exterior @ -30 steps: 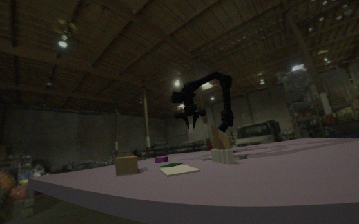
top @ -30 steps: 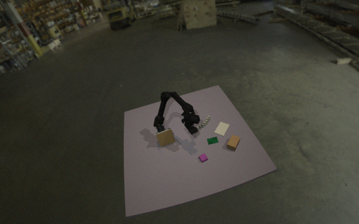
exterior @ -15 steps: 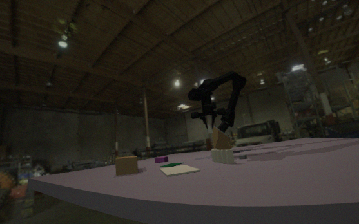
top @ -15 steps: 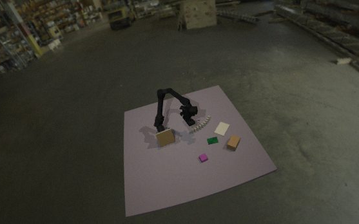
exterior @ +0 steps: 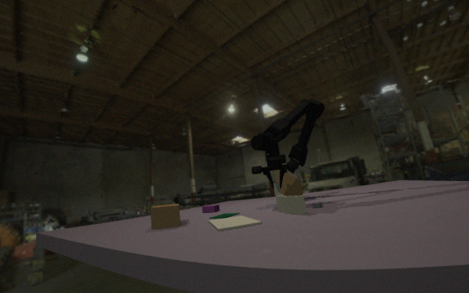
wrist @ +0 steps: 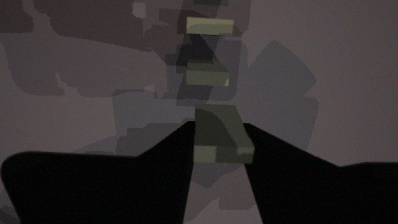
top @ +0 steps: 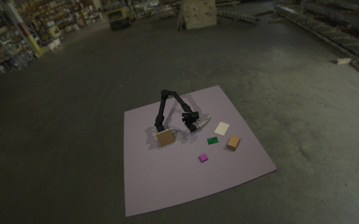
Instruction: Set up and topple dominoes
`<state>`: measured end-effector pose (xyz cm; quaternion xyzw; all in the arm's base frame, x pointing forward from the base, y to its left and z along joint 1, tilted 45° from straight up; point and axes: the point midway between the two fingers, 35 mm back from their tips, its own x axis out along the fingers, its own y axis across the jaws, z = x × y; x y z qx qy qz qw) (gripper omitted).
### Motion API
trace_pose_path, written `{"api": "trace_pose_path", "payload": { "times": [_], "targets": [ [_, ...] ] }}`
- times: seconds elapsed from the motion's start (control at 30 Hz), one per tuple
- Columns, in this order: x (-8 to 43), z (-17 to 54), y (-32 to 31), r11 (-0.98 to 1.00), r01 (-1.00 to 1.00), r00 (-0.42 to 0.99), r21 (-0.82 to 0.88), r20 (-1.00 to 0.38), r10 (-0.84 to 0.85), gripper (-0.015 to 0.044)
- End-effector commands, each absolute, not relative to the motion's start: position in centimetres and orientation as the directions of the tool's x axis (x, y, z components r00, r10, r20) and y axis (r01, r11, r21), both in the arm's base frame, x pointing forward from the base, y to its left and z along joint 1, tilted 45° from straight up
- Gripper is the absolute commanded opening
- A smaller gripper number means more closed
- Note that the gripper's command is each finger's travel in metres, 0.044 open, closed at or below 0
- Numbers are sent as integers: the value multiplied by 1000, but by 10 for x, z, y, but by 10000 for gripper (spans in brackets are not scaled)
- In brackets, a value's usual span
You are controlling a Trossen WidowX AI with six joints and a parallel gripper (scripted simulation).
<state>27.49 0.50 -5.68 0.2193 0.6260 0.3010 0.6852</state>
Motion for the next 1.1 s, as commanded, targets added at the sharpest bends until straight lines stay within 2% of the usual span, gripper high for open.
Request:
{"api": "trace_pose_path", "payload": {
  "times": [0.0, 0.57, 0.97, 1.0, 1.07],
  "targets": [
    [269, -72, 24, 714, -127, 26, 689, -717, 697, 107],
    [265, -84, 38, 709, -127, 24, 694, -712, 701, 107],
    [265, -84, 38, 709, -127, 24, 694, -712, 701, 422],
    [265, -84, 38, 709, -127, 24, 694, -712, 701, 440],
    [265, -84, 38, 709, -127, 24, 694, -712, 701, 440]
  ]
}}
